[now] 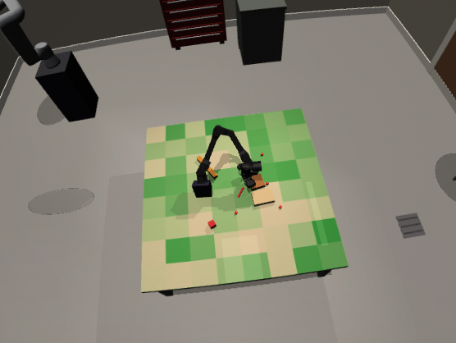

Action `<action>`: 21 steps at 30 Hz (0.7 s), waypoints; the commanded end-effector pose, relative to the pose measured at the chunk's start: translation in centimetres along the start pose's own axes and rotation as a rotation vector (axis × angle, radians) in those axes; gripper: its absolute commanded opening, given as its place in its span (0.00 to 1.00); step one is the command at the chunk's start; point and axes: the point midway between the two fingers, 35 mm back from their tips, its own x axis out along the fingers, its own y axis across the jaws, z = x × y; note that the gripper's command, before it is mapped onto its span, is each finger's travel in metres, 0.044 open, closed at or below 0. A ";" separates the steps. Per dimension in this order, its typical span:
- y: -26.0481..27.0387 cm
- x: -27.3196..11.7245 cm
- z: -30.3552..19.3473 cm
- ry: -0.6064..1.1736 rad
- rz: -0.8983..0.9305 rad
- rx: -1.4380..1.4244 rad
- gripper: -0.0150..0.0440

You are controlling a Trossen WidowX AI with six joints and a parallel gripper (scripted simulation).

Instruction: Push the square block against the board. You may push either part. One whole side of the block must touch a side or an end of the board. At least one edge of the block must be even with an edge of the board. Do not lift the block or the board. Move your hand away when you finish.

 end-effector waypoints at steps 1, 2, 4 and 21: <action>0.1 0.2 0.5 0.001 0.005 -0.001 0.25; 0.1 0.2 0.4 0.001 0.005 -0.001 0.25; 0.0 0.2 0.2 0.001 0.005 -0.001 0.25; -0.1 0.2 -2.5 0.003 0.004 0.000 0.25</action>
